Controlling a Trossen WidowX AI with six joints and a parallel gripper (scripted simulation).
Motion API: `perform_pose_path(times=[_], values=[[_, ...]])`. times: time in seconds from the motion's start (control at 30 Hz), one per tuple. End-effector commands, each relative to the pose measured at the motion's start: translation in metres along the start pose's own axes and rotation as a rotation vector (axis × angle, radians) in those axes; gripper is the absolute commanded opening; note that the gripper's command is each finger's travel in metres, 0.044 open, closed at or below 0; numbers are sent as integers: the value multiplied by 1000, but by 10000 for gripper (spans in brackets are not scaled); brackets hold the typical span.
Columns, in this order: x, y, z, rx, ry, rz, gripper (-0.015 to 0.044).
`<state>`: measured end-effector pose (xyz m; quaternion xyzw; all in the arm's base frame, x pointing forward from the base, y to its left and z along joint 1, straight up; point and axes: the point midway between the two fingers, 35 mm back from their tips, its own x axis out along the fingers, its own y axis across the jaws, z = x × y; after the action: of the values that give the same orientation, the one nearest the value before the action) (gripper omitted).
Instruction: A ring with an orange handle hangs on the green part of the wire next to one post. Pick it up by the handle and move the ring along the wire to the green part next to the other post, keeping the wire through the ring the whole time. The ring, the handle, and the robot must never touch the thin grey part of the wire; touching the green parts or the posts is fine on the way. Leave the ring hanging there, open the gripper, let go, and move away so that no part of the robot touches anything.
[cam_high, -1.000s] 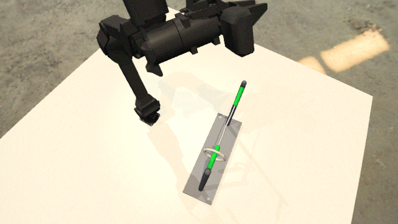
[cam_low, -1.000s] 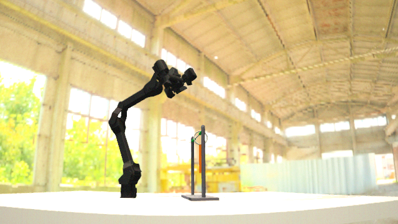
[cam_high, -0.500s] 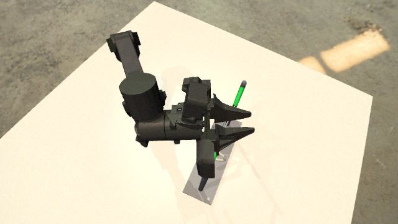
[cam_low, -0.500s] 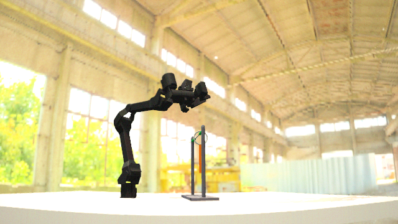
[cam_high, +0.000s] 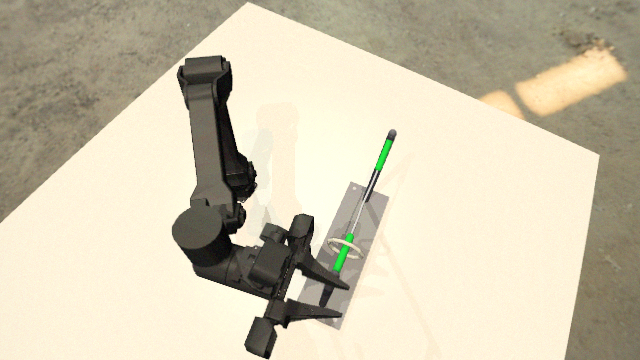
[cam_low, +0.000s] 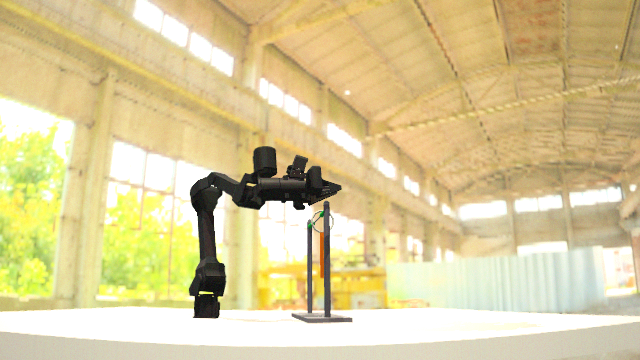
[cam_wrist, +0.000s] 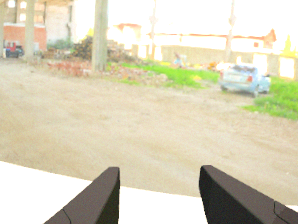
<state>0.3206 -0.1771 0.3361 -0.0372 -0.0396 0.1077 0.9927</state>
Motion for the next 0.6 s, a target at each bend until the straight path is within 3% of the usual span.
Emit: perform_pose_path(times=[0.0, 0.57], values=[[-10, -4, -36, 47, 35, -25, 160], [-73, 41, -163, 280, 122, -49, 160]])
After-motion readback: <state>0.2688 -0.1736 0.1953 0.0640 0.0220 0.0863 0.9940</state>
